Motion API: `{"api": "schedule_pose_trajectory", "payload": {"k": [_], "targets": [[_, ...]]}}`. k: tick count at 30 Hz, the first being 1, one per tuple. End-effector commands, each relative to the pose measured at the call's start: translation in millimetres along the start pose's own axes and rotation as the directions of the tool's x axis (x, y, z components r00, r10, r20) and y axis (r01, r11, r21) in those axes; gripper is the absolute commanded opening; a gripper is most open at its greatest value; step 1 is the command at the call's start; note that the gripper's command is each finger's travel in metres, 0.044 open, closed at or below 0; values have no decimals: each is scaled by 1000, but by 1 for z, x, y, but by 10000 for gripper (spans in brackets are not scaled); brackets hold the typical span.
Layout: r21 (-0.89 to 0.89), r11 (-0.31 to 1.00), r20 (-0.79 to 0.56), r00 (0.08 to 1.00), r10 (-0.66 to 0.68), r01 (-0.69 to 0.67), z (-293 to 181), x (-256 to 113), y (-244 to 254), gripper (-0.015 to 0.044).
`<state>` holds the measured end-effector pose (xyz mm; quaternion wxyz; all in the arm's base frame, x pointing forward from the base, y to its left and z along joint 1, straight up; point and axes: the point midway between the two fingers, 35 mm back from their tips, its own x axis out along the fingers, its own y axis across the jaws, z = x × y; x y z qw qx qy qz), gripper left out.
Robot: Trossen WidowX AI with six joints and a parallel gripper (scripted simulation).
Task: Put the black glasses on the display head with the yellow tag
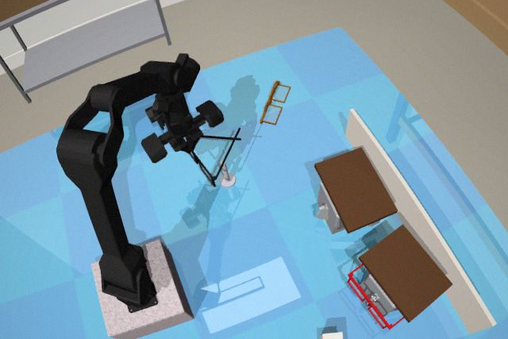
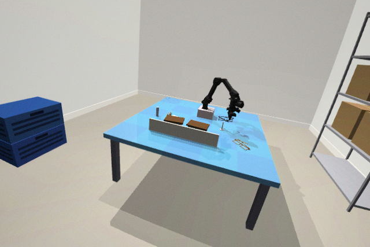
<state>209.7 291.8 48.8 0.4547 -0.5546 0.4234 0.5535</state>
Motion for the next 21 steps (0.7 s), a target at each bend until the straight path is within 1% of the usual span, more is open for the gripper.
{"api": "schedule_pose_trajectory", "payload": {"k": [1,4,21], "targets": [[4,1000,-8,1000,8,-8,-2,27,2,0],[4,1000,-8,1000,8,-8,-3,36,3,0],[5,1000,-7,1000,8,-8,6,36,9,0]]}}
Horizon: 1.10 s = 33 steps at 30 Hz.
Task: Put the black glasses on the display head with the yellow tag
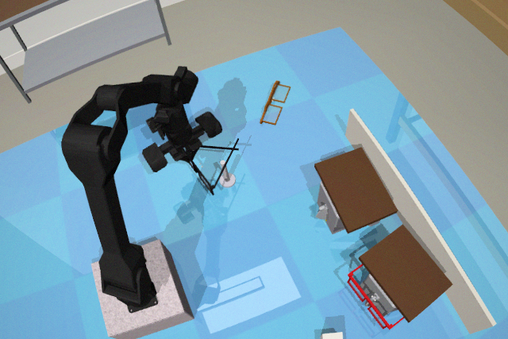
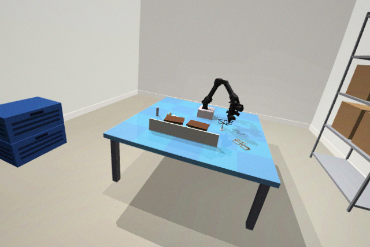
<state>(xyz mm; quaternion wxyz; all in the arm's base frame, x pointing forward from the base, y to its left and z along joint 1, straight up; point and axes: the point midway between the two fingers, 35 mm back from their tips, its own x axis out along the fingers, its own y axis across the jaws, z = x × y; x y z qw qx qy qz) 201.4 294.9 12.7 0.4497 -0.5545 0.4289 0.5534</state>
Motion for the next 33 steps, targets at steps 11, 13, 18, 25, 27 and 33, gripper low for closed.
{"api": "schedule_pose_trajectory", "payload": {"k": [11,13,18,25,27,33], "targets": [[4,1000,2,1000,-3,3,9,0,5,0],[4,1000,2,1000,-3,3,11,0,6,0],[4,1000,3,1000,-3,3,15,0,8,0],[4,1000,3,1000,-3,3,21,0,10,0],[4,1000,3,1000,-3,3,22,0,11,0],[4,1000,4,1000,-2,2,28,0,12,0]]}}
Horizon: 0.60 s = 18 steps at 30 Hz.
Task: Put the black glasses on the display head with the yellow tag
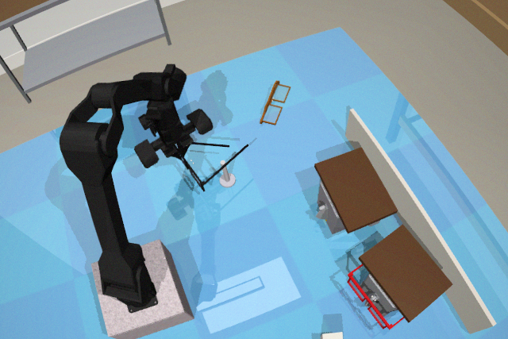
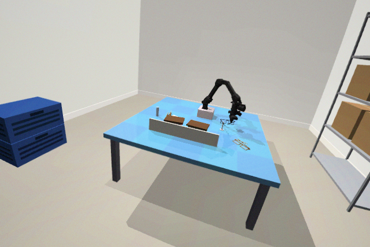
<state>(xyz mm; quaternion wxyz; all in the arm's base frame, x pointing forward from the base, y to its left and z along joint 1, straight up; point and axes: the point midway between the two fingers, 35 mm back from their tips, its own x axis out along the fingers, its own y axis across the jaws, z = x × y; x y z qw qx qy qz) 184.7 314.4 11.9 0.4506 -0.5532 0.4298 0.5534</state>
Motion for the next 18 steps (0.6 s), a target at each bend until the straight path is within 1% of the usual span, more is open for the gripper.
{"api": "schedule_pose_trajectory", "payload": {"k": [1,18], "targets": [[1,1000,2,1000,-3,3,6,-1,1,0],[1,1000,3,1000,-3,3,15,-1,3,0]]}}
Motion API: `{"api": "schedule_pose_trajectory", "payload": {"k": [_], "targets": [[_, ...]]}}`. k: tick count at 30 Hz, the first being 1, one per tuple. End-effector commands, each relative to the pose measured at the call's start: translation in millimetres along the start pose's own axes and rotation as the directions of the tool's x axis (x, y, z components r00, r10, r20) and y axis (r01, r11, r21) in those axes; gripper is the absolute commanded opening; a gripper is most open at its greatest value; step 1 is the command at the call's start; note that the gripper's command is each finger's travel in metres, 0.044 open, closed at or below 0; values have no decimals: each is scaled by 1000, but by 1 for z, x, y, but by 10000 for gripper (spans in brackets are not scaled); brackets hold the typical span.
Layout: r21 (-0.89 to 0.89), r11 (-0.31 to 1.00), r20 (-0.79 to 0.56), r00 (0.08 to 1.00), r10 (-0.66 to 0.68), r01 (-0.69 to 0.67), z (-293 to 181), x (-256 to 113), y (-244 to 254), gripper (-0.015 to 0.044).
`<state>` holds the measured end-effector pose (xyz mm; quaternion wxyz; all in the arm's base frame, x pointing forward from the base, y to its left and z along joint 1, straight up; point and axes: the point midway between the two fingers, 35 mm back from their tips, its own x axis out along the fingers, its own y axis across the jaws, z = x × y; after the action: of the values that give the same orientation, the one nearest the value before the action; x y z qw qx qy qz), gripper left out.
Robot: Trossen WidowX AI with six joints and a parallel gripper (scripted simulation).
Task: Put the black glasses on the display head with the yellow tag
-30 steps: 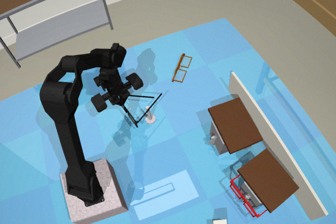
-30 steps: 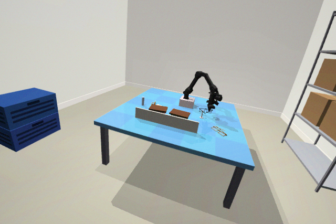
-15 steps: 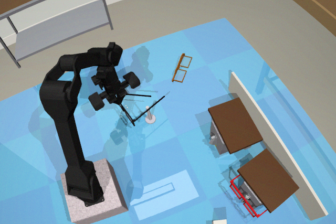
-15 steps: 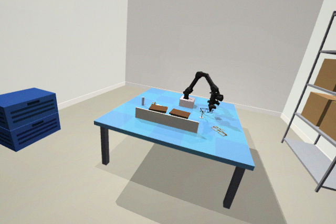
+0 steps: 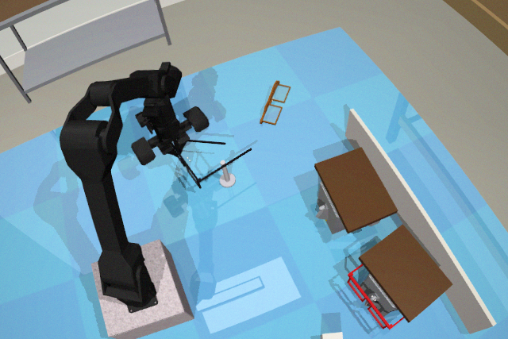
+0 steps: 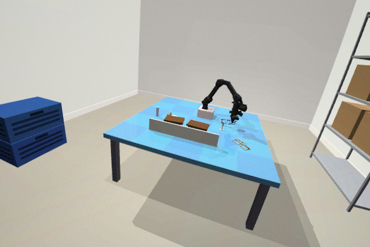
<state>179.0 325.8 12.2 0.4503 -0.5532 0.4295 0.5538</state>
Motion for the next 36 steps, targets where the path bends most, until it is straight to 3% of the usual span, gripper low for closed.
{"api": "schedule_pose_trajectory", "payload": {"k": [1,26,36], "targets": [[2,1000,3,1000,-4,4,2,-1,0,0],[2,1000,2,1000,-4,4,-6,-3,-1,0],[2,1000,2,1000,-4,4,-11,-60,0,0]]}}
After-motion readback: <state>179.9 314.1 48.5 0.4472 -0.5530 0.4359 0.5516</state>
